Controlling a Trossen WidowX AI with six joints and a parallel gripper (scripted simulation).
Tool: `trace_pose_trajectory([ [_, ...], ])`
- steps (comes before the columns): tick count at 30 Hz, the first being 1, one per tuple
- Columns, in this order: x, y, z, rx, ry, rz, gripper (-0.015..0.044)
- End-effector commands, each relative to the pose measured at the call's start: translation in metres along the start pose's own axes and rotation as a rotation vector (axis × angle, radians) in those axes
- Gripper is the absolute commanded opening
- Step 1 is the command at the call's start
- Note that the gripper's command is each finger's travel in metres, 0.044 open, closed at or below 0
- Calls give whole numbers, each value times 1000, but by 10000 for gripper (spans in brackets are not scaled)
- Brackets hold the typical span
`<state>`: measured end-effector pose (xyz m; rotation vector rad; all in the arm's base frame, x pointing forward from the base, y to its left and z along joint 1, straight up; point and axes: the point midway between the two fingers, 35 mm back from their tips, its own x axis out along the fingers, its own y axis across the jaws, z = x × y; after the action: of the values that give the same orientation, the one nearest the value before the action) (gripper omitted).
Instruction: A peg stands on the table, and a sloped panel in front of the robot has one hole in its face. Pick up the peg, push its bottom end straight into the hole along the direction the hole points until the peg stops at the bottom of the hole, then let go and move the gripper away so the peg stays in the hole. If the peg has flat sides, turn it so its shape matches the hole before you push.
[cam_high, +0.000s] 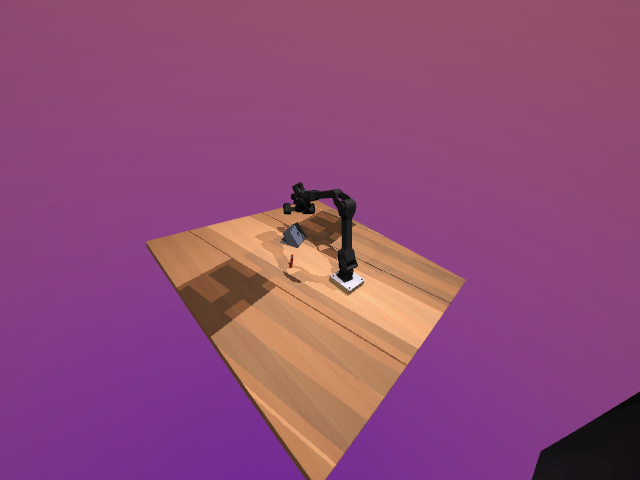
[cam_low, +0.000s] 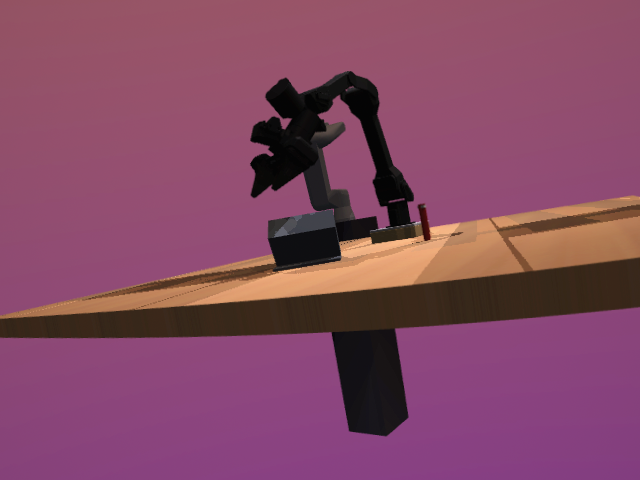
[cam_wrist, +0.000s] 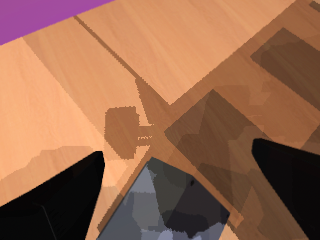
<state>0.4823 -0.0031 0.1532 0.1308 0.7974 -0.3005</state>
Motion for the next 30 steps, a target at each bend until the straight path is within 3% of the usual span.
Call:
trace_pose_trajectory([
  [1, -10, 20, -24, -32, 71, 40, 440],
  [30, -111, 95, -180, -299, 520, 196, 440],
])
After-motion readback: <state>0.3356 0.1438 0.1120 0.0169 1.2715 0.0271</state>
